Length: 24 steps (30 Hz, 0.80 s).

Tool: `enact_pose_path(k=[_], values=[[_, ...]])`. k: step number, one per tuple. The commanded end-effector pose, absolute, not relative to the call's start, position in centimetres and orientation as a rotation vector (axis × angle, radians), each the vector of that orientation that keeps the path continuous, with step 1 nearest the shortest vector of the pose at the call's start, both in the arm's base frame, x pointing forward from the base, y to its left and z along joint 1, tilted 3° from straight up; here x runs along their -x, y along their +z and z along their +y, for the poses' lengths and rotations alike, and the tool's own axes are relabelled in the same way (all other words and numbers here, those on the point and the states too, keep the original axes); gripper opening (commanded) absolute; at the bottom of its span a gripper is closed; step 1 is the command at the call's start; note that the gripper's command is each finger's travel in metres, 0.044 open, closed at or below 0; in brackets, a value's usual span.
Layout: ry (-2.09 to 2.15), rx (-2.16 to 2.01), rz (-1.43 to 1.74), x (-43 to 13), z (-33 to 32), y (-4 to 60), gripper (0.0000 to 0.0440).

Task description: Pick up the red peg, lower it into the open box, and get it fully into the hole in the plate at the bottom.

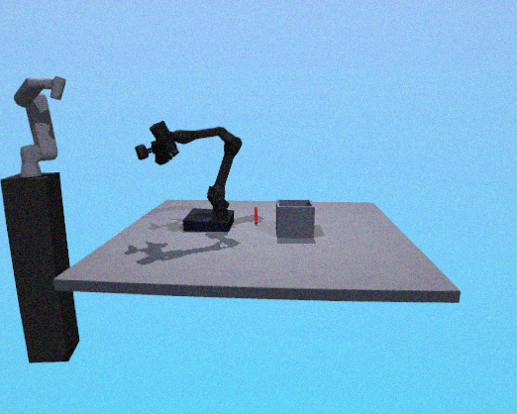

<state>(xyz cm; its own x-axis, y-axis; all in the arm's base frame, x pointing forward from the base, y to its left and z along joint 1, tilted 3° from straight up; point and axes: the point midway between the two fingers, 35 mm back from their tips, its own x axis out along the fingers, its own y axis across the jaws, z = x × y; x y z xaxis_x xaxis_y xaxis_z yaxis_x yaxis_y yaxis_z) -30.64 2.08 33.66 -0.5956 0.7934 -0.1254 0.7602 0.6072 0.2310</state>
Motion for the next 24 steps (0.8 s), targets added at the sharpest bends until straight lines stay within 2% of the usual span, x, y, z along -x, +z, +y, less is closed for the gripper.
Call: enact_pose_path(k=[1, 3, 14, 24], values=[[0.23, -1.278, 2.621, 30.7, 1.8, 33.8, 0.042], [0.229, -1.245, 2.636, 30.9, 1.0, 33.8, 0.044], [-0.159, -0.956, 2.852, 31.5, -6.1, 35.1, 0.044], [-0.575, -0.644, 2.927, 30.4, -12.2, 37.5, 0.044]])
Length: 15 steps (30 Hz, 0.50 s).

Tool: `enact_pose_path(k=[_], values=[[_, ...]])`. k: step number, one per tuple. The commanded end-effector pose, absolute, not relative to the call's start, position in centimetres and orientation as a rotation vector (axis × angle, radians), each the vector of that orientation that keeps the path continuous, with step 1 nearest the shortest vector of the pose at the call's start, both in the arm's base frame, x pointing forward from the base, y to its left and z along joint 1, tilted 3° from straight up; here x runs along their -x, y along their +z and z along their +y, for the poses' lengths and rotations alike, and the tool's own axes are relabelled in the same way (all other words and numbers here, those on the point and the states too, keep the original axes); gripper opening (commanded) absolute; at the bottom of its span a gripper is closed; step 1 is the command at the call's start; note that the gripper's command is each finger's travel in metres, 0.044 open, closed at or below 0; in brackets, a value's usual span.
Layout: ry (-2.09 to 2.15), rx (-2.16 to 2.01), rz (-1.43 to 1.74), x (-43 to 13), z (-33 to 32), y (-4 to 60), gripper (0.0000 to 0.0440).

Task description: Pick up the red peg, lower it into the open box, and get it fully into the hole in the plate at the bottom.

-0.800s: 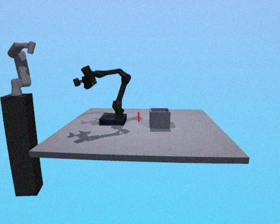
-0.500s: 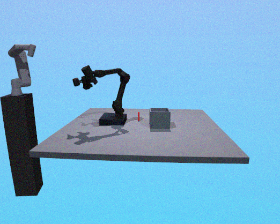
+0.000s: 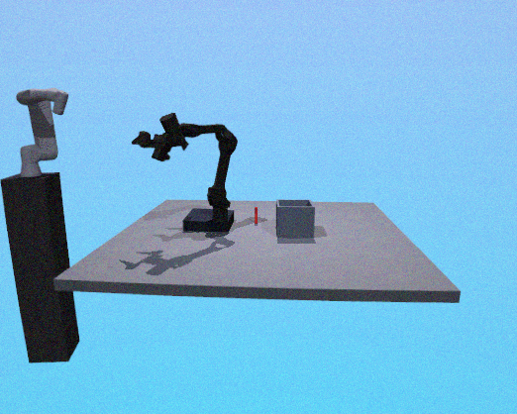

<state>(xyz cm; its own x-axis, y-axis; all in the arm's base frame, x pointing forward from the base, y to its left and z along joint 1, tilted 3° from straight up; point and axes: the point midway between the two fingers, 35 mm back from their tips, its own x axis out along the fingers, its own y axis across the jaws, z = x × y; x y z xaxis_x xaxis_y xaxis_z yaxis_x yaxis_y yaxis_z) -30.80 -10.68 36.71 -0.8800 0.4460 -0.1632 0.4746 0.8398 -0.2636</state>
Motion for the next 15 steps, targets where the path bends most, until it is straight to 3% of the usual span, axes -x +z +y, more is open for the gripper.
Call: enact_pose_path(k=[1, 15], values=[[-0.617, -0.611, 2.926, 30.2, -12.8, 37.7, 0.044], [-1.155, -0.132, 2.774, 26.2, -20.6, 41.6, 0.044]])
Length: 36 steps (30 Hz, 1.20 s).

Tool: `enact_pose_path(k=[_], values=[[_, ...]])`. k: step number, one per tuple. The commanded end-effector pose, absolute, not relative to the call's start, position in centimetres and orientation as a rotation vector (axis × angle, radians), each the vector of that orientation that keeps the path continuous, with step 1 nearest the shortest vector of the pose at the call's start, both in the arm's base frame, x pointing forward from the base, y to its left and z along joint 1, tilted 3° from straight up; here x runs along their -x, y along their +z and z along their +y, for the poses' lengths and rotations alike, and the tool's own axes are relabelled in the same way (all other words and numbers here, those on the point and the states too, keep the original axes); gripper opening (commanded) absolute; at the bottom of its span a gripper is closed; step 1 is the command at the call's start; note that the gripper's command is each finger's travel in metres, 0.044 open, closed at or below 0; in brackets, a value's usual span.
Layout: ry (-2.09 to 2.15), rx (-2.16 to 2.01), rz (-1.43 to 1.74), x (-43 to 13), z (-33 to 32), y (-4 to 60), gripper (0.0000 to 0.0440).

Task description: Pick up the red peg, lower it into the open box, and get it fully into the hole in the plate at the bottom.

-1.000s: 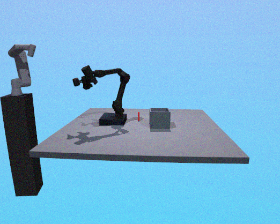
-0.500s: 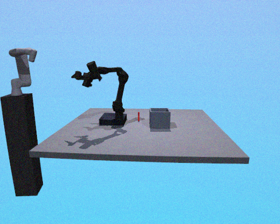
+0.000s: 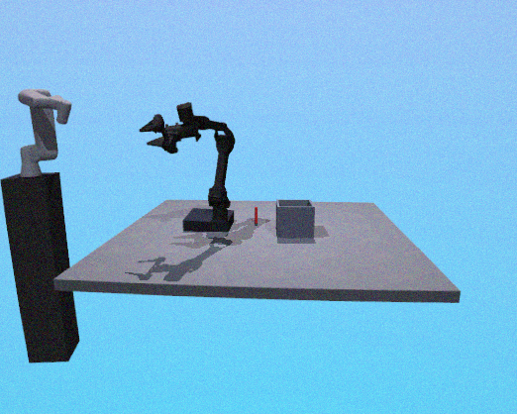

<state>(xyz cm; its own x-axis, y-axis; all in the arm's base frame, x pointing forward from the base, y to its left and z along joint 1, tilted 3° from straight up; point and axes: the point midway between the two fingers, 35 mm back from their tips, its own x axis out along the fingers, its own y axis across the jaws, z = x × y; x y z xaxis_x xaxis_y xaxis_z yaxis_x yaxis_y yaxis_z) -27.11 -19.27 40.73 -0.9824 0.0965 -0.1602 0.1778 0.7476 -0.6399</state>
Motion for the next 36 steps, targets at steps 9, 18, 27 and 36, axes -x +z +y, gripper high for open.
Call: enact_pose_path(k=[9, 18, 27, 36], values=[[-1.431, 0.151, 2.544, 22.3, -24.6, 44.1, 0.044], [-1.629, 0.384, 2.237, 17.7, -27.8, 46.2, 0.044], [-1.737, 0.547, 1.885, 12.5, -30.0, 47.9, 0.044], [-1.762, 0.624, 1.521, 6.9, -31.3, 48.9, 0.044]])
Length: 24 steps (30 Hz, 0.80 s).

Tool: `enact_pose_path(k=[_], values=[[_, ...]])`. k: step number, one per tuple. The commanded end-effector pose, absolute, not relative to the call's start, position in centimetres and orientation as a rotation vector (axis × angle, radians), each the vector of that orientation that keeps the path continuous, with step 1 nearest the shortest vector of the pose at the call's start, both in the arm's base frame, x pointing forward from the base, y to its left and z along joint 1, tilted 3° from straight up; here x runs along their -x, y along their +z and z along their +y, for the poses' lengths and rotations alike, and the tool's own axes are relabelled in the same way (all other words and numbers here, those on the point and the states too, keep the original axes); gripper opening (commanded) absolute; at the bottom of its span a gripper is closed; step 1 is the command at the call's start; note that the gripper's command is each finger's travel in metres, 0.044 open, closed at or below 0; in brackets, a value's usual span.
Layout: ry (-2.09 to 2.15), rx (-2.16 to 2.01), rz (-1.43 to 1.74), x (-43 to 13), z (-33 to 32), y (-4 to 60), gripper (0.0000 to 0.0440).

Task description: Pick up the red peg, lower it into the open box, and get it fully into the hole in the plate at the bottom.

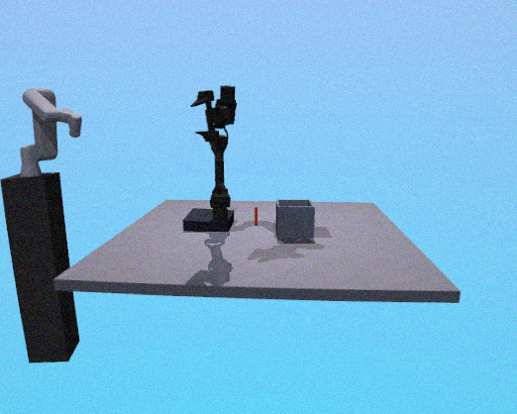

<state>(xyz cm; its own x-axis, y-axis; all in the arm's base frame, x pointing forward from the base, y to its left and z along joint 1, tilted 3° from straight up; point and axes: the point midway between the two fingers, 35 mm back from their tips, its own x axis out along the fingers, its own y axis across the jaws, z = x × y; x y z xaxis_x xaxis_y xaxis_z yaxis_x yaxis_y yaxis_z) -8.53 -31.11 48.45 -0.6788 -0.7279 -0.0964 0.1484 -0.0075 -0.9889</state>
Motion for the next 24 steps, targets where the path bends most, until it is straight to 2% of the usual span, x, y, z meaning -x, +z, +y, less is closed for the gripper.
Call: enact_pose_path(k=[1, 24], values=[[-1.761, 0.627, 1.482, 6.3, -31.4, 49.0, 0.044], [-1.507, 0.44, 0.719, -8.3, -30.4, 47.7, 0.044]])
